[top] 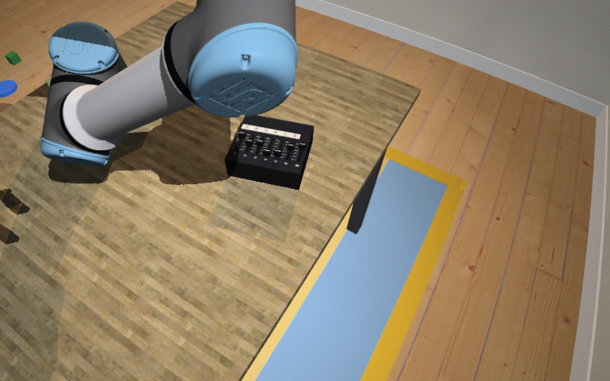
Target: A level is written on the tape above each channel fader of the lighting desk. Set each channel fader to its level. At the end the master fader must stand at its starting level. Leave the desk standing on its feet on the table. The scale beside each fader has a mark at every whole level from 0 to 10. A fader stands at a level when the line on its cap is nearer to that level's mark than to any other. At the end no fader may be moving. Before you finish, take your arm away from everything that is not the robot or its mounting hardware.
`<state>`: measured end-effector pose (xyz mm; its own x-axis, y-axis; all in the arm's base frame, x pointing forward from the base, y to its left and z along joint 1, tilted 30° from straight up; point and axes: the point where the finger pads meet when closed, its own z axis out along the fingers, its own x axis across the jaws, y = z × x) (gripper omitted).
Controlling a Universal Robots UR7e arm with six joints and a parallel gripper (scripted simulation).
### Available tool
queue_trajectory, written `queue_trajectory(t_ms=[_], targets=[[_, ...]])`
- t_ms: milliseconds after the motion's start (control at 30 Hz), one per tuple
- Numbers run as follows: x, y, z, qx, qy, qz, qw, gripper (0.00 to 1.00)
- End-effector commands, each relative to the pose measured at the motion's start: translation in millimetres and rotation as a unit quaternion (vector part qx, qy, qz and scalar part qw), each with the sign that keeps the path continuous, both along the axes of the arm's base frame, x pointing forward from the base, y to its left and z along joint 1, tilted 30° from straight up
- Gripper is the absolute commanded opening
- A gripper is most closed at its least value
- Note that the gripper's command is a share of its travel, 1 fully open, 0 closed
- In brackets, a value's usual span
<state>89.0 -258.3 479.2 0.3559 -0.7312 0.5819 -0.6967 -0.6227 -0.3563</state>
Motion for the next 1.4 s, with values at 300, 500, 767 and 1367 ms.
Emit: queue_trajectory(t_ms=[300,500,767,1367], targets=[[11.9,8.3,-11.5,0.023,0.012,0.027,0.999,1.0],[17.6,12.5,-17.3,0.033,0.019,0.04,0.998,1.0],[31.2,23.1,-31.9,0.058,0.04,0.071,0.995,1.0],[65.1,51.6,-71.9,0.107,0.113,0.148,0.977,1.0]])
